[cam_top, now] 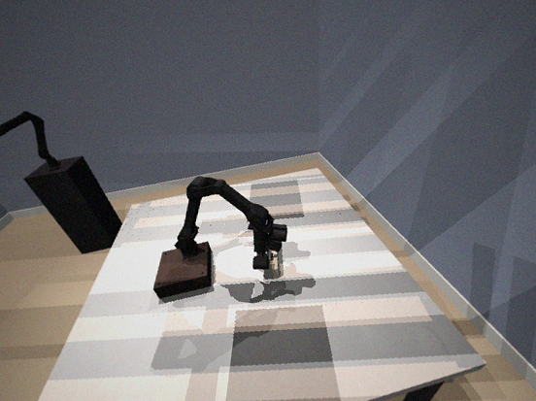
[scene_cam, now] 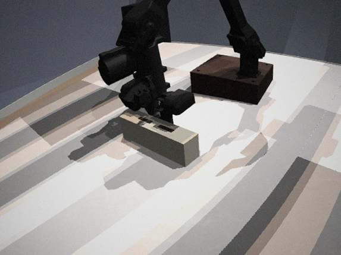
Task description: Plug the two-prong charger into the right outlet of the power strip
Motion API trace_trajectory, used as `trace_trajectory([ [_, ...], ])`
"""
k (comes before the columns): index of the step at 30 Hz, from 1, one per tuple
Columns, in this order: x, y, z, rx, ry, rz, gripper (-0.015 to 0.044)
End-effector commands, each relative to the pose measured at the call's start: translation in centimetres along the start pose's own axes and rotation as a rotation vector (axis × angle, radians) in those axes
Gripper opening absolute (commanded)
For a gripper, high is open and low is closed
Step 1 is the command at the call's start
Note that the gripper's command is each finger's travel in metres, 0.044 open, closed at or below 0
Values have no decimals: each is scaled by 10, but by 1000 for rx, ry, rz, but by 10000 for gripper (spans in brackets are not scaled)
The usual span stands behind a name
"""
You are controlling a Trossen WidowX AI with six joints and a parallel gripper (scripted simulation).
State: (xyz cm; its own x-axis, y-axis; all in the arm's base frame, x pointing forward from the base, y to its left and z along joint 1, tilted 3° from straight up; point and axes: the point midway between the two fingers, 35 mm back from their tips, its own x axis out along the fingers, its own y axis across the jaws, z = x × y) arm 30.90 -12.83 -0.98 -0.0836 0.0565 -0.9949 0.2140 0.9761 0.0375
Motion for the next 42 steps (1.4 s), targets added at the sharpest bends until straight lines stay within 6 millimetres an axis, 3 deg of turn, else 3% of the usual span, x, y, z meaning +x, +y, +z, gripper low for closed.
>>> trace_trajectory([
  [1, 1, -1, 10, 0, -36, -2, 0],
  [42, 0, -1, 6, 0, -35, -2, 0],
])
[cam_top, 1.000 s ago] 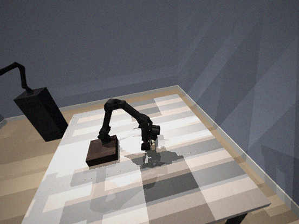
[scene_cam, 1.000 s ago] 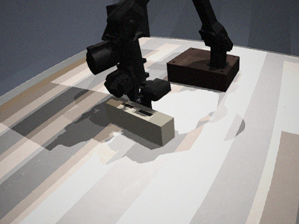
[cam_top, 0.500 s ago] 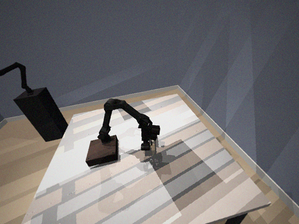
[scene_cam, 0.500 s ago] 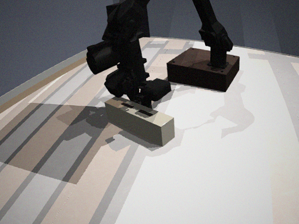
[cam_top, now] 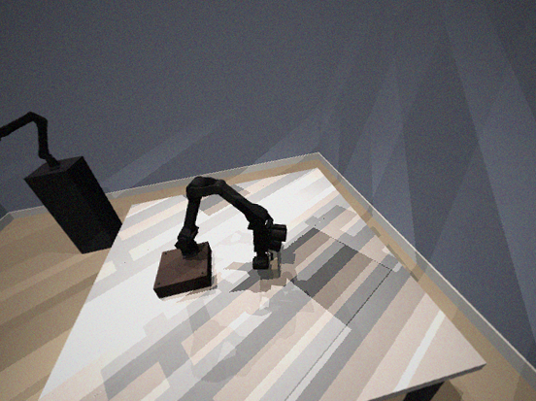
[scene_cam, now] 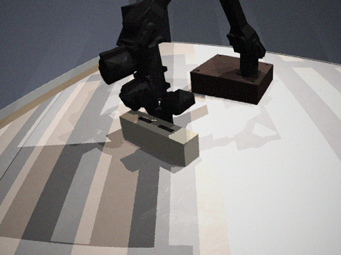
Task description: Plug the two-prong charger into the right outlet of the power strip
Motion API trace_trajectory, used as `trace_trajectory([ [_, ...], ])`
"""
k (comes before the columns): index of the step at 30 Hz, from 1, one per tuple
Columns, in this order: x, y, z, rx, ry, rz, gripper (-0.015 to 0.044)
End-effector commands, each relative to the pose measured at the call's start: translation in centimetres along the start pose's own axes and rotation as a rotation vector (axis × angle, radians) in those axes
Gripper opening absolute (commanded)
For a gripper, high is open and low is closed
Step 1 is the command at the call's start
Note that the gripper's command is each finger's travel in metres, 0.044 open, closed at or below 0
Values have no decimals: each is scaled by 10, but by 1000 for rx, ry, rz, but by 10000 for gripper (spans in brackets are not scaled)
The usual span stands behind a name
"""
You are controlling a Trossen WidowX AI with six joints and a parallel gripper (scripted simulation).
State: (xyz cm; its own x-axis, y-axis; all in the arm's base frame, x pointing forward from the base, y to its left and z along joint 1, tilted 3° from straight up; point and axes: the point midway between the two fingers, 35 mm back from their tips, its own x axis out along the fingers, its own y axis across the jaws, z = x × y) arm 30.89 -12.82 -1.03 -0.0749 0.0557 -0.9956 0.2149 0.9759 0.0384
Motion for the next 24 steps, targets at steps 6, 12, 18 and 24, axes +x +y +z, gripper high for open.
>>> trace_trajectory([
  [6, -1, -1, 6, -1, -27, -3, 0],
  [12, -2, -1, 6, -1, -27, -3, 0],
  [18, -3, -1, 6, -1, -27, -3, 0],
  [24, -1, 0, 0, 0, -2, 0, 0],
])
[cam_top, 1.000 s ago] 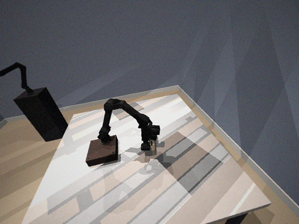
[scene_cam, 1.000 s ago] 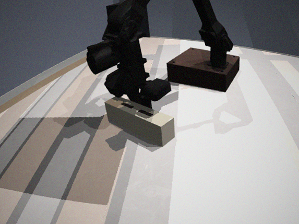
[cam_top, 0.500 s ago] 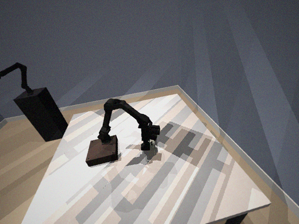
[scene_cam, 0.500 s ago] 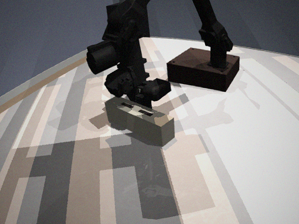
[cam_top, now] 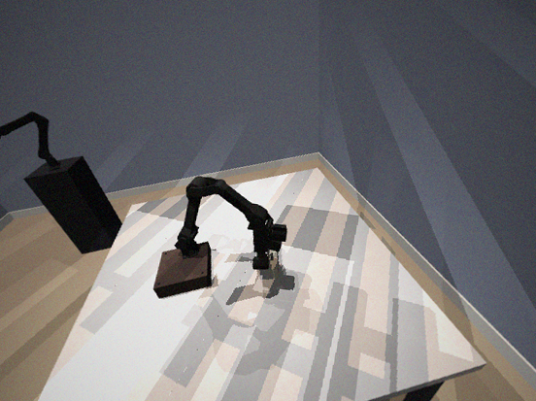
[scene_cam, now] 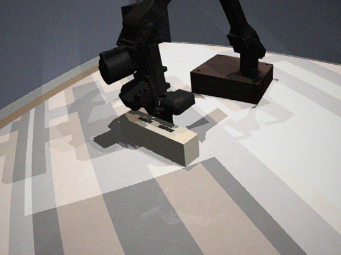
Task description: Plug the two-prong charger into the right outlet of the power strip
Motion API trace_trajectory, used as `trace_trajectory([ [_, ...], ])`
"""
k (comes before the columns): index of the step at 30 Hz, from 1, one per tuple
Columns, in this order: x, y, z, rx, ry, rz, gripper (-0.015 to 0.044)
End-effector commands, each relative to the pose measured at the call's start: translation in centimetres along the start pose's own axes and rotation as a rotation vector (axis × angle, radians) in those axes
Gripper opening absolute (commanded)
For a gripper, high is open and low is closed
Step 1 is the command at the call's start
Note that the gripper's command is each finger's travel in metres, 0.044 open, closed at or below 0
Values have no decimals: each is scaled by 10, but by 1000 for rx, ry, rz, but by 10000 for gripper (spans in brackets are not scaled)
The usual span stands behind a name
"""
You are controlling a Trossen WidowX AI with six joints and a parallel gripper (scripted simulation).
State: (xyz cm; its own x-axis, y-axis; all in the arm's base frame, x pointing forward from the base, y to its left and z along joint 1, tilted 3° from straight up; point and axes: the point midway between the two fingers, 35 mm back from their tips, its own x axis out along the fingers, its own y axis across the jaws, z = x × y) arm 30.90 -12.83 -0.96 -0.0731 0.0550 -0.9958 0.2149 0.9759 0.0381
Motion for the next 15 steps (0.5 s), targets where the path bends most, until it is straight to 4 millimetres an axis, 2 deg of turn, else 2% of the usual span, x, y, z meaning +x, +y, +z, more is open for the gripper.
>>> trace_trajectory([
  [1, 0, 0, 0, 0, 0, 0, 0],
  [9, 0, 0, 0, 0, 0, 0, 0],
  [15, 0, 0, 0, 0, 0, 0, 157],
])
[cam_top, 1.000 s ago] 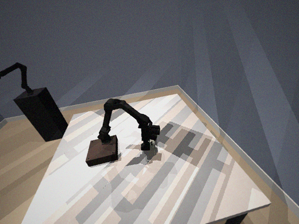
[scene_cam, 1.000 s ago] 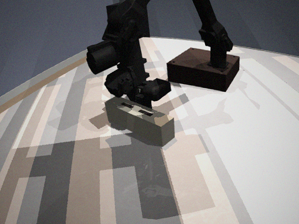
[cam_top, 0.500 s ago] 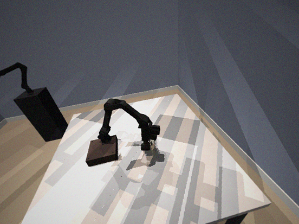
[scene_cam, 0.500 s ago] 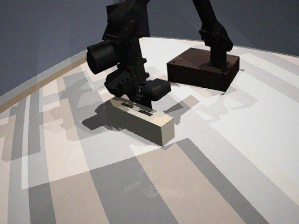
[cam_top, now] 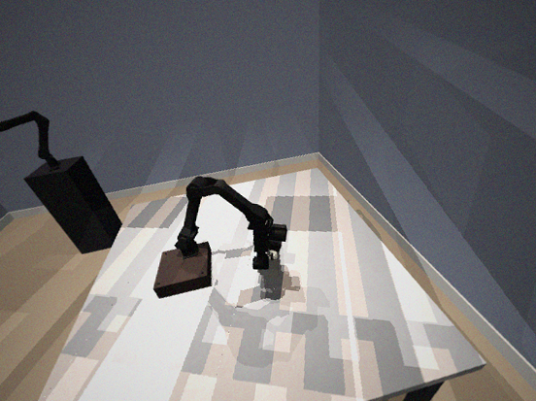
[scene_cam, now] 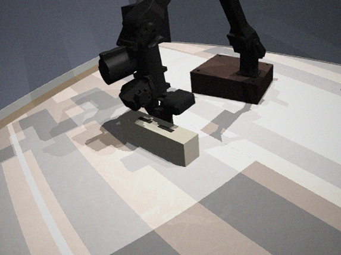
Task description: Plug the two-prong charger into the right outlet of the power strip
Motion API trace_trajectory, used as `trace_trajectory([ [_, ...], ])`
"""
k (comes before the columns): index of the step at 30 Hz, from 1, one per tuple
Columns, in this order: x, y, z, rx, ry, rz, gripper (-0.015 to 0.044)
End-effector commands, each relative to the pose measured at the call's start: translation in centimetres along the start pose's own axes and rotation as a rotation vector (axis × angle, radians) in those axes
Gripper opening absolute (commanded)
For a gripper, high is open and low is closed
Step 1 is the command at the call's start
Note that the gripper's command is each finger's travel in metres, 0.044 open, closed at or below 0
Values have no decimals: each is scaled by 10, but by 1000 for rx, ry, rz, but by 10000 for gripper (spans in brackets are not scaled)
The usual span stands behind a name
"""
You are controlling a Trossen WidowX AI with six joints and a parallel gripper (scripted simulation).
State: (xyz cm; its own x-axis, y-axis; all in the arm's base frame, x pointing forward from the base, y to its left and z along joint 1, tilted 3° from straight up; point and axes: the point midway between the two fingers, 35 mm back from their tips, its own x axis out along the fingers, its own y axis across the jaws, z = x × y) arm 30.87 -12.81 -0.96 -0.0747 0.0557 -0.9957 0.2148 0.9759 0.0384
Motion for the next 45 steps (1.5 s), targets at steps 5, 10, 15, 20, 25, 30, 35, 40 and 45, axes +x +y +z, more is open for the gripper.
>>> trace_trajectory([
  [5, 0, 0, 0, 0, -2, 0, 289],
  [10, 0, 0, 0, 0, -2, 0, 420],
  [15, 0, 0, 0, 0, -3, 0, 440],
  [20, 0, 0, -2, 0, -6, -1, 440],
  [25, 0, 0, -3, 0, -8, -1, 440],
  [30, 0, 0, -5, 0, -11, -1, 440],
  [35, 1, 0, -6, 0, -14, -2, 440],
  [40, 1, 0, -7, 0, -16, -2, 440],
  [45, 1, 0, -9, -1, -19, -2, 440],
])
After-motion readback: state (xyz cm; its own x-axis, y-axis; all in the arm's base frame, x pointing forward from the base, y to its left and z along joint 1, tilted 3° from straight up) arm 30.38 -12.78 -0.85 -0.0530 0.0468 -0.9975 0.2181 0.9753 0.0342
